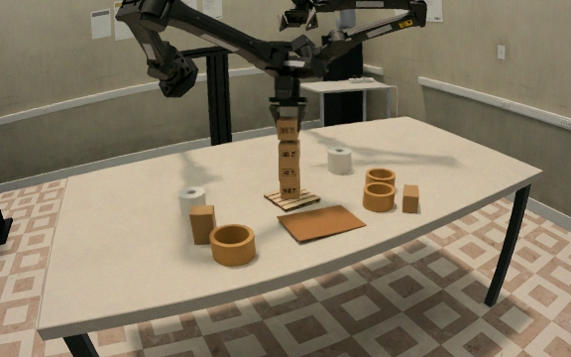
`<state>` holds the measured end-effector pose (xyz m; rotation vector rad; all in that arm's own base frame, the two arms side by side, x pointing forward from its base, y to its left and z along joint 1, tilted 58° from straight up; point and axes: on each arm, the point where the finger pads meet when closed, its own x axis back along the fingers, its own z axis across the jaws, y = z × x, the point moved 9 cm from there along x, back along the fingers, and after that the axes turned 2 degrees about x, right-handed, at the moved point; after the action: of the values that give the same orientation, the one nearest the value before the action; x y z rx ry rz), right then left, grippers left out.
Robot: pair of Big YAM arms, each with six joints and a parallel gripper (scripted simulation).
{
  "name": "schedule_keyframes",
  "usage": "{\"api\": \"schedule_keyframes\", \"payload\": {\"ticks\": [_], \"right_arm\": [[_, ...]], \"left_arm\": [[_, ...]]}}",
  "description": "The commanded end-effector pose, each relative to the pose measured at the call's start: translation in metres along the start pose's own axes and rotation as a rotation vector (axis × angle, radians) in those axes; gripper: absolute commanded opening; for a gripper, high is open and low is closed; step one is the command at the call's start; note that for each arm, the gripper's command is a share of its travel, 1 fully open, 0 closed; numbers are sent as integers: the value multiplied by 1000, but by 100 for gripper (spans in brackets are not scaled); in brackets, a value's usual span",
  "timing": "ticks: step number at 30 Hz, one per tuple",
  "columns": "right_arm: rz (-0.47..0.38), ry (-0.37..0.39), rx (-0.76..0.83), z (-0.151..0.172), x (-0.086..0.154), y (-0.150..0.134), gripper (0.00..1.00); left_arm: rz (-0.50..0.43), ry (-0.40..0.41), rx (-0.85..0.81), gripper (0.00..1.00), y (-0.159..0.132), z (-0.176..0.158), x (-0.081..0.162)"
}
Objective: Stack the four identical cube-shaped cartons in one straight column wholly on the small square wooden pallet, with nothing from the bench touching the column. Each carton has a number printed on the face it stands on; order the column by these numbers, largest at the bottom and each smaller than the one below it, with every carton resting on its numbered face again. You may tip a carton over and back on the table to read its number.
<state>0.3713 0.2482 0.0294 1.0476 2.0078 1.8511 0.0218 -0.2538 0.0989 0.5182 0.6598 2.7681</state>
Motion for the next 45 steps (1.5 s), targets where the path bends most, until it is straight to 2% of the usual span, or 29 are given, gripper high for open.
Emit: {"api": "schedule_keyframes", "payload": {"ticks": [1,30,31,39,41,42,45], "right_arm": [[4,-11,21,-3,-8,-1,50],[6,-13,28,-3,-23,-8,50],[-1,8,15,1,-12,-3,50],[-3,9,8,3,-10,0,50],[-3,9,8,3,-10,0,73],[-3,8,11,3,-11,-1,79],[-9,18,-8,0,-7,8,79]], "left_arm": [[-5,0,15,100,8,0,1],[-5,0,15,100,8,0,1],[-5,0,15,100,8,0,1],[-5,0,15,100,8,0,1],[-5,0,15,100,8,0,1],[-5,0,15,100,8,0,1],[-5,0,15,100,8,0,1]]}}
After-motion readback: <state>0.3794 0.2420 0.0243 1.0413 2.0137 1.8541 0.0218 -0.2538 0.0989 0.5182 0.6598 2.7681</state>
